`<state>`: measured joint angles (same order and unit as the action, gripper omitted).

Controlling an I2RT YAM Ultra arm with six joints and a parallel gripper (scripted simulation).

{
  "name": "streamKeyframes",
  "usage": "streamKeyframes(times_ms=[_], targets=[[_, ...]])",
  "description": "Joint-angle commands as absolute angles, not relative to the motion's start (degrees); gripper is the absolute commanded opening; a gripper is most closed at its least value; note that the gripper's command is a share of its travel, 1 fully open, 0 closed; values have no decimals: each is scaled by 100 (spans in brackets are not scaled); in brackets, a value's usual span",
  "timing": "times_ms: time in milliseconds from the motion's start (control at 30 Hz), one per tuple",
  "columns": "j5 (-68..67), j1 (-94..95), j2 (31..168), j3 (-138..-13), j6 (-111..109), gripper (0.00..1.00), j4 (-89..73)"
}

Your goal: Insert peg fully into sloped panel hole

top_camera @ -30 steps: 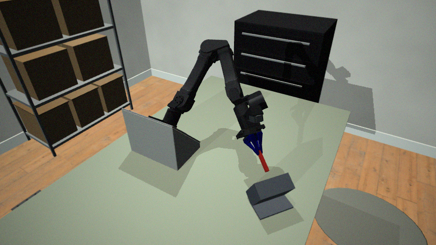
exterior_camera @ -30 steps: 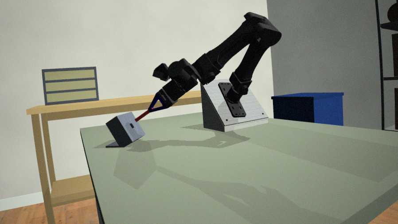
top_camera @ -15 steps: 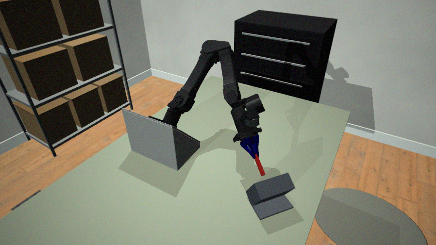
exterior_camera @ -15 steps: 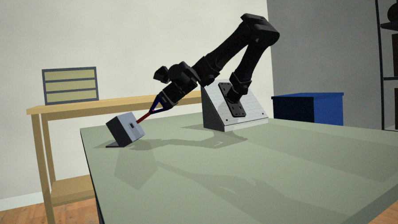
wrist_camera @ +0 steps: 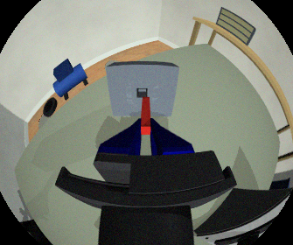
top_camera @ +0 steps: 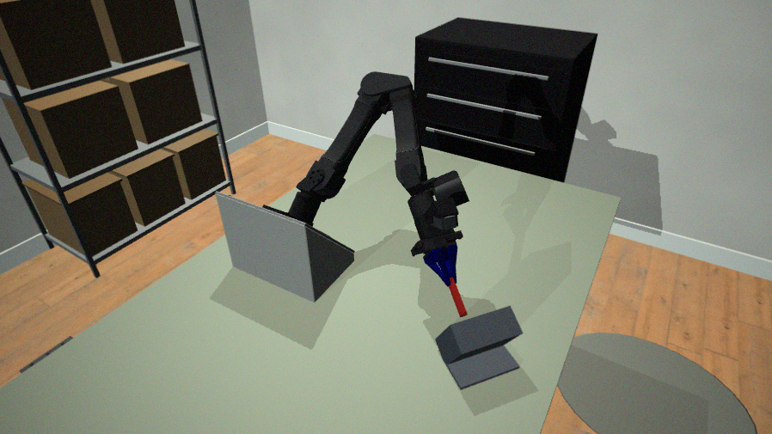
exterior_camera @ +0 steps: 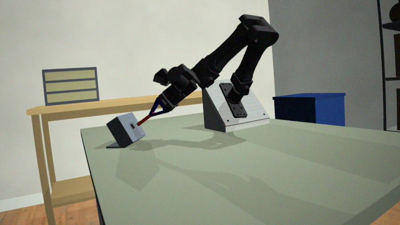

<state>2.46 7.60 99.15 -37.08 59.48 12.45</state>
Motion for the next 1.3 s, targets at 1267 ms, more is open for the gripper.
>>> streamKeyframes(times_ms=[1267], targets=[[135,588,10034,-4144,5992,0,1170]])
